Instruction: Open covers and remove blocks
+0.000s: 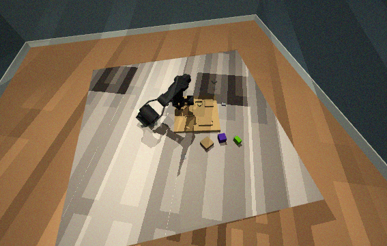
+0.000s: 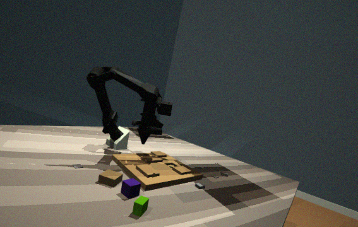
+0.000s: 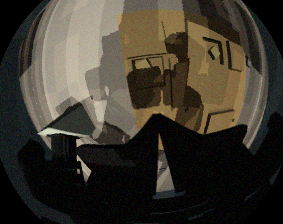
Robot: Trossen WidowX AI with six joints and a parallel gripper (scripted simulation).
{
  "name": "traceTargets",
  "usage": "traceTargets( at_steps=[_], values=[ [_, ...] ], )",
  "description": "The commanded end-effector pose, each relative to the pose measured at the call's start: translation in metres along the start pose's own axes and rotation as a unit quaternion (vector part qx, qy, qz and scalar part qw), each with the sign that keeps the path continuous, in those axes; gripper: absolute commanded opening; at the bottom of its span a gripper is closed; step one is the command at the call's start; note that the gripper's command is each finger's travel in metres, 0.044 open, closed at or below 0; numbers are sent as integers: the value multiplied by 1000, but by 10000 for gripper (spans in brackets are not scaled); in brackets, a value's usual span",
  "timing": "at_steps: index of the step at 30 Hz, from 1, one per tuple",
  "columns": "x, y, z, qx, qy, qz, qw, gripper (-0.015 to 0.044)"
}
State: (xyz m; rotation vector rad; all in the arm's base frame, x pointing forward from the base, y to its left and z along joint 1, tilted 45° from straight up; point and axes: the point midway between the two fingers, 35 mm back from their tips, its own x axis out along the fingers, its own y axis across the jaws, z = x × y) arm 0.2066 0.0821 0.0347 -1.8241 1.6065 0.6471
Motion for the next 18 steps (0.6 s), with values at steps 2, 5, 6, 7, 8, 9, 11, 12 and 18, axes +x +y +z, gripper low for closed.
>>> traceTargets(
  at_steps=[2,5,6,7,8,9,11,12,18],
  values=[
    [1,0,1,-2,-2,1,1000,0],
    [4,0,1,-2,-2,1,1000,0],
    [5,0,1,-2,-2,1,1000,0],
    [6,0,1,-2,-2,1,1000,0],
    [7,0,1,-2,-2,1,1000,0],
    [8,0,1,-2,-3,1,1000,0],
    [10,0,2,-2,-3,1,1000,0],
    [11,0,2,-2,-3,1,1000,0],
    [17,-1,2,-2,-3,1,1000,0]
  ],
)
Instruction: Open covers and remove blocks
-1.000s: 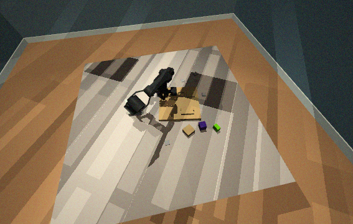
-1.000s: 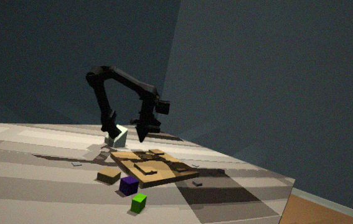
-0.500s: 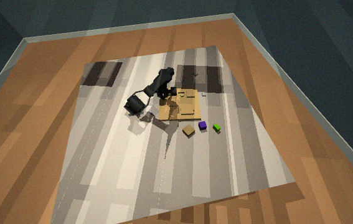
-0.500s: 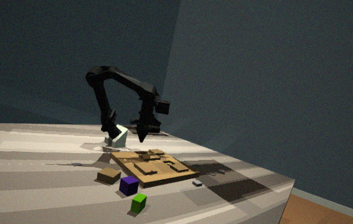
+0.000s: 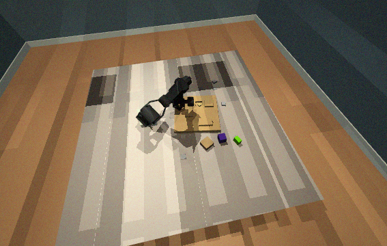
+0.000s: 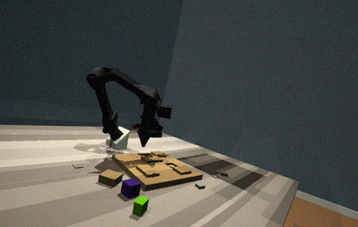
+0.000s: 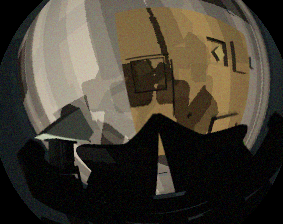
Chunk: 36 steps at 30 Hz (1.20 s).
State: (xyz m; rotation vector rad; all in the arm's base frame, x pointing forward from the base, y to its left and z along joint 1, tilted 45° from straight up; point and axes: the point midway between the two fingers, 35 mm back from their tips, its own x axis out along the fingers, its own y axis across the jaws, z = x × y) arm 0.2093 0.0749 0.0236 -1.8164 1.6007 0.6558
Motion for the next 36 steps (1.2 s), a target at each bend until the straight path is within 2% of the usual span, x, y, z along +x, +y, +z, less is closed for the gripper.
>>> traceTargets(
  at_steps=[1,36],
  values=[
    [5,0,-1,-2,3,0,1000,0],
    [39,1,-1,-2,4,0,1000,0]
  ],
)
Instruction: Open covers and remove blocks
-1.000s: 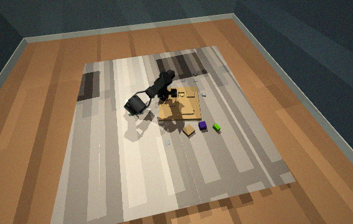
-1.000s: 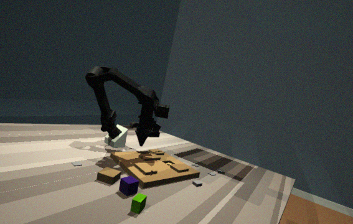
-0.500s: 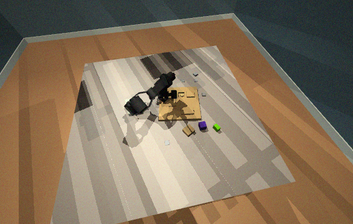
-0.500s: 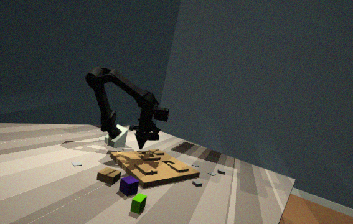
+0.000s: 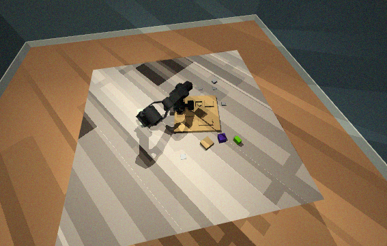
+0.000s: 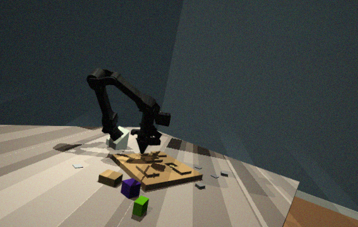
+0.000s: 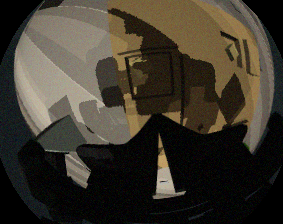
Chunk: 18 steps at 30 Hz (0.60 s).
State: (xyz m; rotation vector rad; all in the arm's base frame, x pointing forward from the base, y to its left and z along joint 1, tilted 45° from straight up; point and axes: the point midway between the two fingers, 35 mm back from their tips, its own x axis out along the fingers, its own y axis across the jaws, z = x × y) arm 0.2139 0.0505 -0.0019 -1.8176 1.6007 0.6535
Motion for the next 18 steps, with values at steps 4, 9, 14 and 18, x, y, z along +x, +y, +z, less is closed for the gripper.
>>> traceTargets(
  at_steps=[4,9,14,18],
  values=[
    [7,1,-1,-2,3,0,1000,0],
    [8,1,0,-2,3,0,1000,0],
    [8,0,4,-2,3,0,1000,0],
    [8,0,8,-2,2,0,1000,0]
  ],
)
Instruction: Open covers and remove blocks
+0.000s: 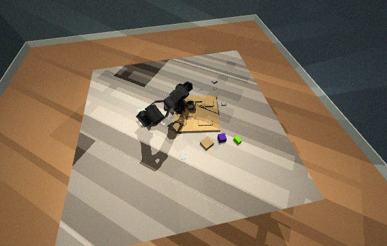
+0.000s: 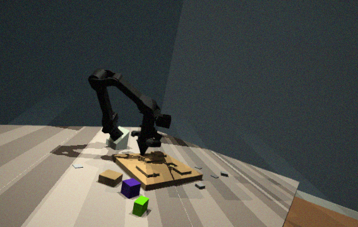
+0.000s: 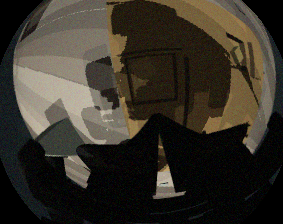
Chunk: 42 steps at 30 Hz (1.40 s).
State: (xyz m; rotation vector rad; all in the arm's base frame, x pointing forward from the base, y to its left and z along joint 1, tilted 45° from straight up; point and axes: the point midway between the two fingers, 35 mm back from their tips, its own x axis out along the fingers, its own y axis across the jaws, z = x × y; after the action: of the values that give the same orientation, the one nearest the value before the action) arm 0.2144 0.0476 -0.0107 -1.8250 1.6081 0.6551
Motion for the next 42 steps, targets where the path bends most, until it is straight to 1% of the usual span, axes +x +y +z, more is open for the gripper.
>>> traceTargets(
  at_steps=[1,42],
  values=[
    [-1,-1,5,1,-1,-1,1000,0],
    [-2,-4,44,1,-3,-1,1000,0]
  ],
)
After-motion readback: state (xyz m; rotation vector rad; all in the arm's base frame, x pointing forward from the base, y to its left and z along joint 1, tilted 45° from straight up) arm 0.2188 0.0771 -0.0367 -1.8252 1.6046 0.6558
